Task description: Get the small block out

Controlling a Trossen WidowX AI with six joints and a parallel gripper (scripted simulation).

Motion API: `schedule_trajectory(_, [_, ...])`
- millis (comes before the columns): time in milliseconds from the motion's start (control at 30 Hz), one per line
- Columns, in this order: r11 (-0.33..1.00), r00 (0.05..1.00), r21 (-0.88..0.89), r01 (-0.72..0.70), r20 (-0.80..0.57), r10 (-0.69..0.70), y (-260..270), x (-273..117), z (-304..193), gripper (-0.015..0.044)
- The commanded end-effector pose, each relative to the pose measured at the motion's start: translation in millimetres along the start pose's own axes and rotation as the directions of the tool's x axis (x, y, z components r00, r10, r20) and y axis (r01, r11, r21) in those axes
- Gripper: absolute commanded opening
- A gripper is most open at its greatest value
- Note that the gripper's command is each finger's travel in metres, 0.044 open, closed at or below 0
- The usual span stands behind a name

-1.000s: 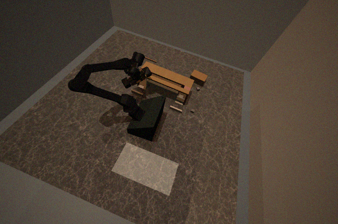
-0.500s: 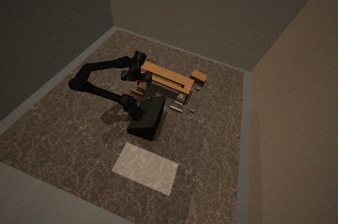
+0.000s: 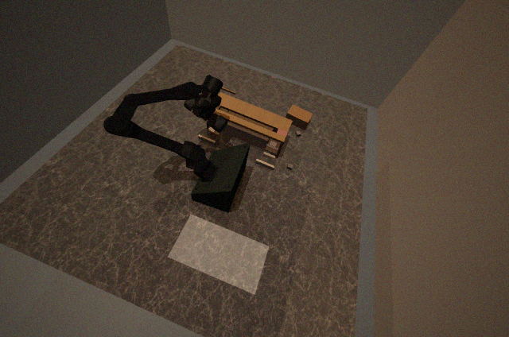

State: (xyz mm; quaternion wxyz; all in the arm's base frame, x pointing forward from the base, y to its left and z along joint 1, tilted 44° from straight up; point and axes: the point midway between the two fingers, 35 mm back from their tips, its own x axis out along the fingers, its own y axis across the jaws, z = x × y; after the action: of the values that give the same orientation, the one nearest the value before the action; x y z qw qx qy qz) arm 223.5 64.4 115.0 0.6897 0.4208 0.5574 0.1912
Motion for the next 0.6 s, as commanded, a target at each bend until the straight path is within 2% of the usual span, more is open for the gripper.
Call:
schedule_trajectory(0, [0.988,1.0,0.151,-0.016,0.003,0.015,3.0,-3.7,2.2,0.0])
schedule_trajectory(267, [0.89,0.999,0.455,-0.031,0.003,0.033,4.8,-9.3,3.5,0.0])
schedule_trajectory(567, [0.672,0.998,0.74,-0.041,0.005,0.055,7.0,-15.8,5.1,0.0])
